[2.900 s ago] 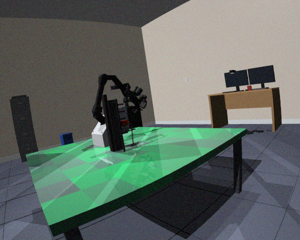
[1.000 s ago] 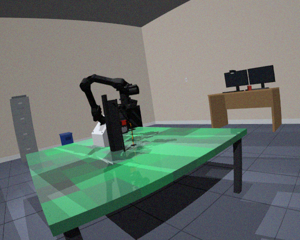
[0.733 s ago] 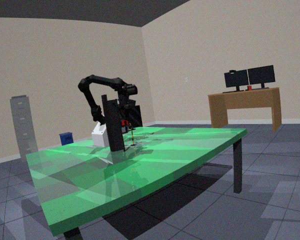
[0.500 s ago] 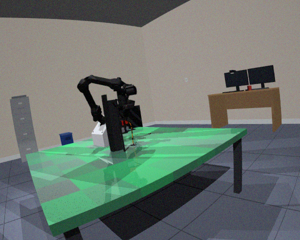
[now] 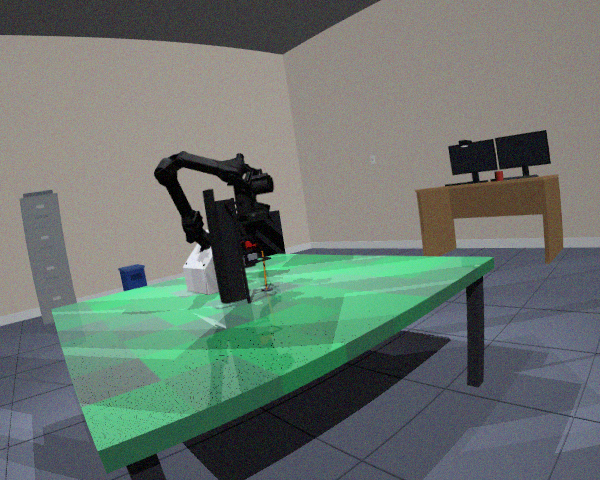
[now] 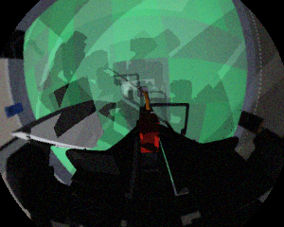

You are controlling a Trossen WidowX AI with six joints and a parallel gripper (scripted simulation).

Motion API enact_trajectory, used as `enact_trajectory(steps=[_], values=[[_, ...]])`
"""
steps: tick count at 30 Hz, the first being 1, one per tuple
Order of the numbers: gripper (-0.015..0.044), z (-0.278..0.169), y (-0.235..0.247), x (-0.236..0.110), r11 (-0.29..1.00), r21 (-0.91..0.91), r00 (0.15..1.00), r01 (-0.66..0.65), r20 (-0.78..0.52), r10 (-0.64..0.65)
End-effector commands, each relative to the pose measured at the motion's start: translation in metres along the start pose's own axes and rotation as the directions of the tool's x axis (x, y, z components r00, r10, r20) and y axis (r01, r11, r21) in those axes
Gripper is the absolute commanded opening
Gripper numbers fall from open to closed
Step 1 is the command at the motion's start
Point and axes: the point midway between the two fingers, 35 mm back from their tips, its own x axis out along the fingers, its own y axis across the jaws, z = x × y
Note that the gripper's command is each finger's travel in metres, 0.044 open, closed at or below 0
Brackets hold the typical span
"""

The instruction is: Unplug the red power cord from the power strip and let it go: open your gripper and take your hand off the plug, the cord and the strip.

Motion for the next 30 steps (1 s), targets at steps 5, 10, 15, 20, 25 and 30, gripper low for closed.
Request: enact_trajectory(steps=[5, 10, 15, 20, 25, 30], values=[[0.0022, 0.0, 0.0, 0.0, 1.0, 0.002, 1.0, 0.001, 0.0, -0.001], [0.0, 0.001, 0.0, 0.0, 1.0, 0.002, 1.0, 0.001, 0.0, -0.001], [0.0, 0.007, -0.001, -0.001, 1.0, 0.001, 1.0, 0.001, 0.001, -0.001], [0.0, 0.015, -0.002, -0.001, 1.0, 0.001, 1.0, 0.001, 0.002, -0.001], [0.0, 0.023, -0.002, -0.002, 1.0, 0.0, 1.0, 0.001, 0.002, -0.001], [0.0, 0.031, -0.003, -0.002, 1.0, 0.0, 1.0, 0.001, 0.003, -0.001]])
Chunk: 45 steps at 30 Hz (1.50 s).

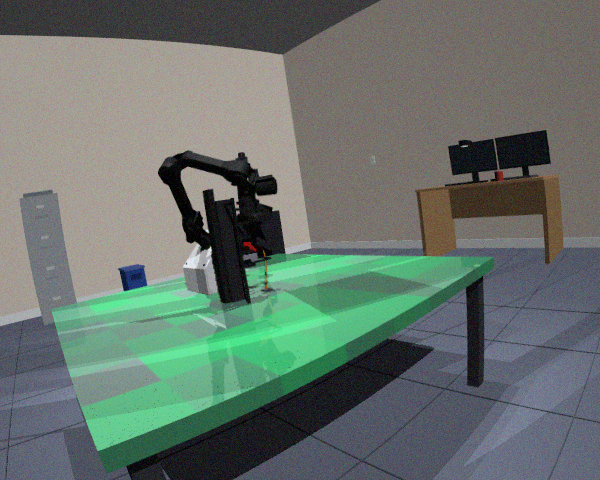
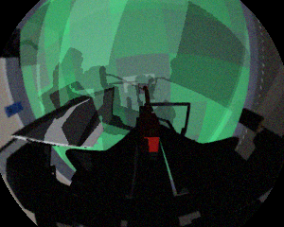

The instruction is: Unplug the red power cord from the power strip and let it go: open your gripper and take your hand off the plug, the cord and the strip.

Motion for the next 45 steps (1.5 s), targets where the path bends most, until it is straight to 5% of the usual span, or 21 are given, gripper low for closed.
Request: enact_trajectory(steps=[1, 9, 15, 45], values=[[0.0, 0.028, -0.001, -0.008, 1.0, -0.002, 0.998, 0.006, 0.066, -0.006], [0.0, 0.041, -0.001, -0.011, 1.0, -0.003, 0.998, 0.006, 0.066, -0.006], [0.0157, 0.036, 0.0, -0.01, 1.0, -0.006, 0.998, 0.01, 0.065, -0.009], [0.016, 0.013, 0.0, -0.015, 1.0, -0.004, 0.998, 0.005, 0.06, -0.005]])
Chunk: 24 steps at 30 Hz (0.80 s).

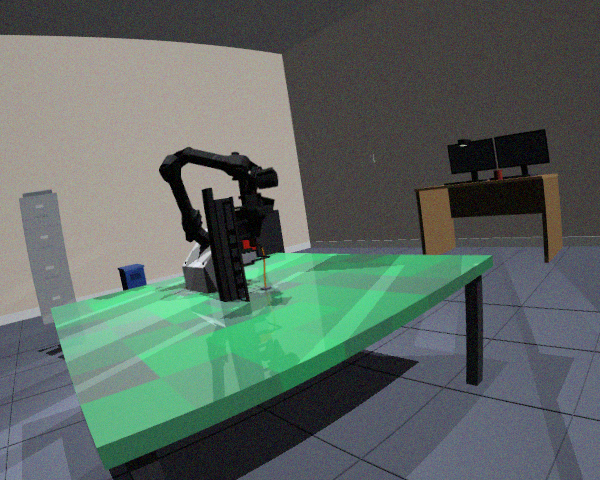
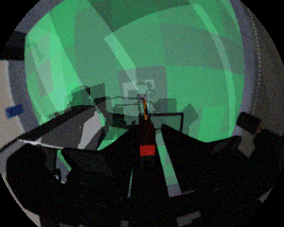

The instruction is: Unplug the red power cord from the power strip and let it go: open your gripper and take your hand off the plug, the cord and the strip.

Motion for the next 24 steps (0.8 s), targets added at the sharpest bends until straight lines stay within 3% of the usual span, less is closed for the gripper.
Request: enact_trajectory(steps=[1, 24], values=[[0.016, -0.008, 0.001, 0.001, 1.0, -0.004, 1.0, -0.004, -0.006, 0.004], [0.016, -0.023, 0.003, 0.013, 1.0, -0.004, 1.0, -0.004, -0.008, 0.004]])
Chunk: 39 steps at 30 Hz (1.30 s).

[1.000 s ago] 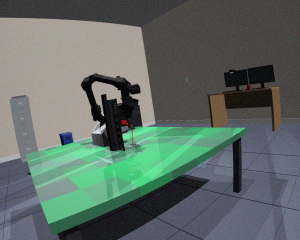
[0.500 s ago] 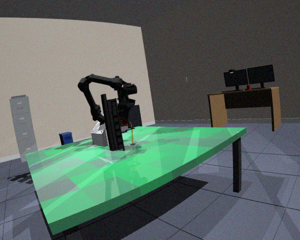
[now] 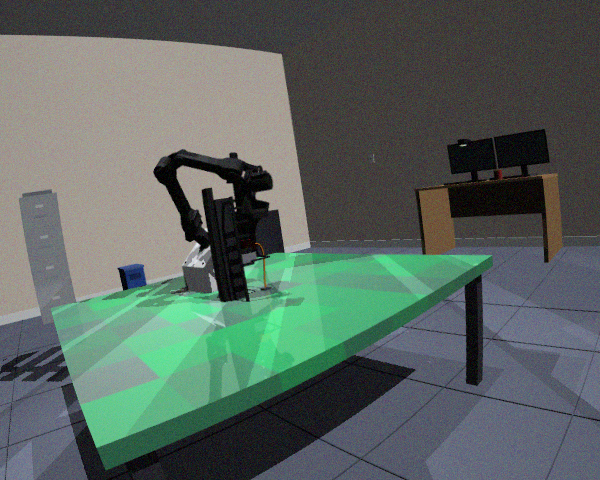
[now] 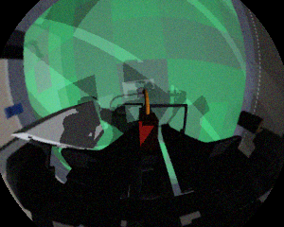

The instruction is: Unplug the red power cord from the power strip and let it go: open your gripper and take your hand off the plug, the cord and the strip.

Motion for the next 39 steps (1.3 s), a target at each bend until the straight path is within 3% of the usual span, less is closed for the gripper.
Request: enact_trajectory(steps=[1, 3, 7, 15, 39], values=[[0.016, -0.001, 0.001, 0.005, 1.0, -0.004, 1.0, -0.004, -0.006, 0.004], [0.016, -0.001, 0.001, 0.005, 1.0, -0.004, 1.0, -0.004, -0.006, 0.004], [0.0055, 0.0, 0.0, 0.003, 1.0, 0.0, 1.0, -0.002, -0.001, 0.002], [0.0002, 0.0, 0.0, 0.003, 1.0, 0.0, 1.0, -0.002, -0.001, 0.002], [0.0, 0.034, -0.002, 0.001, 1.0, -0.002, 1.0, -0.003, 0.001, 0.003]])
